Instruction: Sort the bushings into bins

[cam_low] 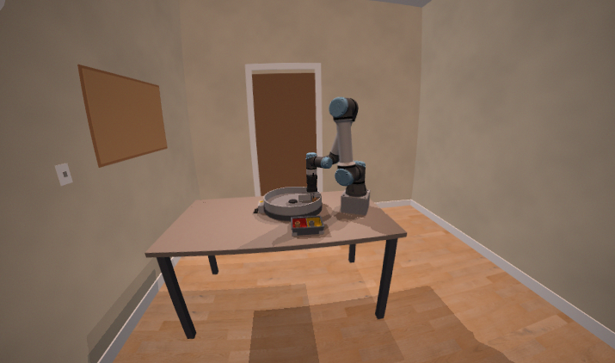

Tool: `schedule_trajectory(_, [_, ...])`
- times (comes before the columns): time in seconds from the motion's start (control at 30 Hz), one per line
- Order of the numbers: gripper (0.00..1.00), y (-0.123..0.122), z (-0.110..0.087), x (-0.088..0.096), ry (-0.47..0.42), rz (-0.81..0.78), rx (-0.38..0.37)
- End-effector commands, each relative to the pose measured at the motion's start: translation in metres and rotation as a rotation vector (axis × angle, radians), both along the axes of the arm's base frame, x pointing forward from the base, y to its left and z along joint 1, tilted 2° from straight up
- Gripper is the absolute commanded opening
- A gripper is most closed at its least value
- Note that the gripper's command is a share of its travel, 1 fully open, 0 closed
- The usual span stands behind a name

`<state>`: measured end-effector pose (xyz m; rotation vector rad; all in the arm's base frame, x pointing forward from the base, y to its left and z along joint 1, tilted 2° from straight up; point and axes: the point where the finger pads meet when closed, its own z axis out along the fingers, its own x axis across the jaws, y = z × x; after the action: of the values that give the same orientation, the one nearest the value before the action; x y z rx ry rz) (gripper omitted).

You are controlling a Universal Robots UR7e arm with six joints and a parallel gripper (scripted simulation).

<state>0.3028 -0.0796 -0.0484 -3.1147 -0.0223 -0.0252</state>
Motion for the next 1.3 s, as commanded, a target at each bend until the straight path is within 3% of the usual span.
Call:
schedule_trajectory(0.0, [0.00,-0.0003,0.0002,0.0002,-0.001,0.000,-0.001])
schedule_trajectory(1.27, [0.00,-0.0004,0.0065,0.0002,0.001,0.000,-0.001])
